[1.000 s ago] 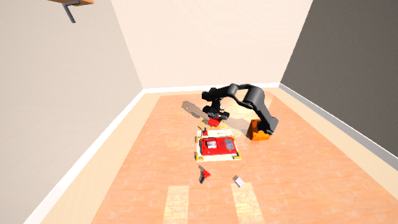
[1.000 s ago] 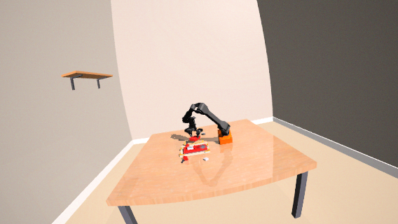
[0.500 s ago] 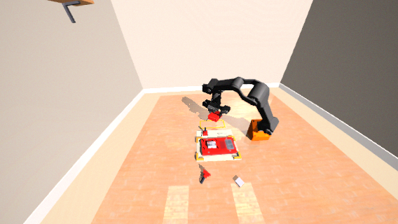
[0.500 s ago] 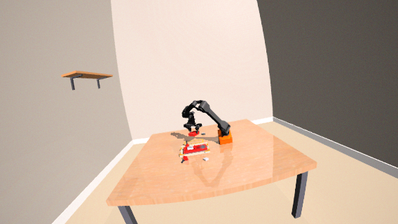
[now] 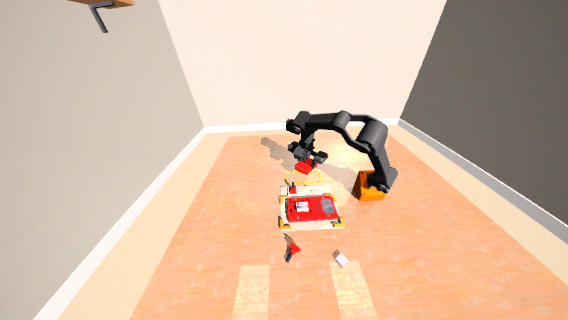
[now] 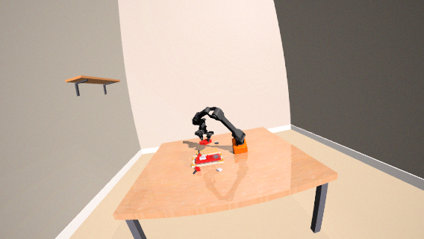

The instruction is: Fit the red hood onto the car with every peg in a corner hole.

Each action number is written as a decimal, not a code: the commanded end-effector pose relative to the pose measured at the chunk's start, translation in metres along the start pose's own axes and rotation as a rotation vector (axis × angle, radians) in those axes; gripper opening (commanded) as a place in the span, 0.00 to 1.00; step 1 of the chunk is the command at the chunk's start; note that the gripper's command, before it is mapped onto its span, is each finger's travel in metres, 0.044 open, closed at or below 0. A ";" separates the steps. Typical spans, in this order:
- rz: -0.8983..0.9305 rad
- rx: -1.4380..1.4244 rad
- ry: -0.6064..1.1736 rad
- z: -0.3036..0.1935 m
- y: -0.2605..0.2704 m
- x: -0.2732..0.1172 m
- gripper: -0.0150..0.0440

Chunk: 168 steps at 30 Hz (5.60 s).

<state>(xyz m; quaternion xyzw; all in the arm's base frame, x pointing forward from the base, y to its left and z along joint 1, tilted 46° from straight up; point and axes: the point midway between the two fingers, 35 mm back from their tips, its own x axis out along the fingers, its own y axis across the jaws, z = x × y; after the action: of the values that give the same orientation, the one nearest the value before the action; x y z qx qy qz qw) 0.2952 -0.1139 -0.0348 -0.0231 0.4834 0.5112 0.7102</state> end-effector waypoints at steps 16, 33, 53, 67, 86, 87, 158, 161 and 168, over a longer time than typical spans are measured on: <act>-0.004 0.316 0.013 0.070 0.025 -0.006 0.25; 0.002 0.611 0.023 0.128 0.062 -0.007 0.25; 0.012 0.809 0.029 0.162 0.092 0.004 0.25; 0.013 0.808 0.028 0.165 0.094 0.044 0.25; 0.013 0.808 0.028 0.165 0.094 0.044 0.25; 0.013 0.808 0.028 0.165 0.094 0.044 0.25; 0.014 0.803 0.029 0.165 0.094 0.063 0.70; 0.014 0.803 0.029 0.165 0.094 0.063 0.83; 0.013 0.803 0.025 0.165 0.093 0.057 1.00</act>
<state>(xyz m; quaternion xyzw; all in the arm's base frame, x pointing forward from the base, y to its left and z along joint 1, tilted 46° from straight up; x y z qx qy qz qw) 0.3350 0.0618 0.0521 0.2536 0.6558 0.2857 0.6512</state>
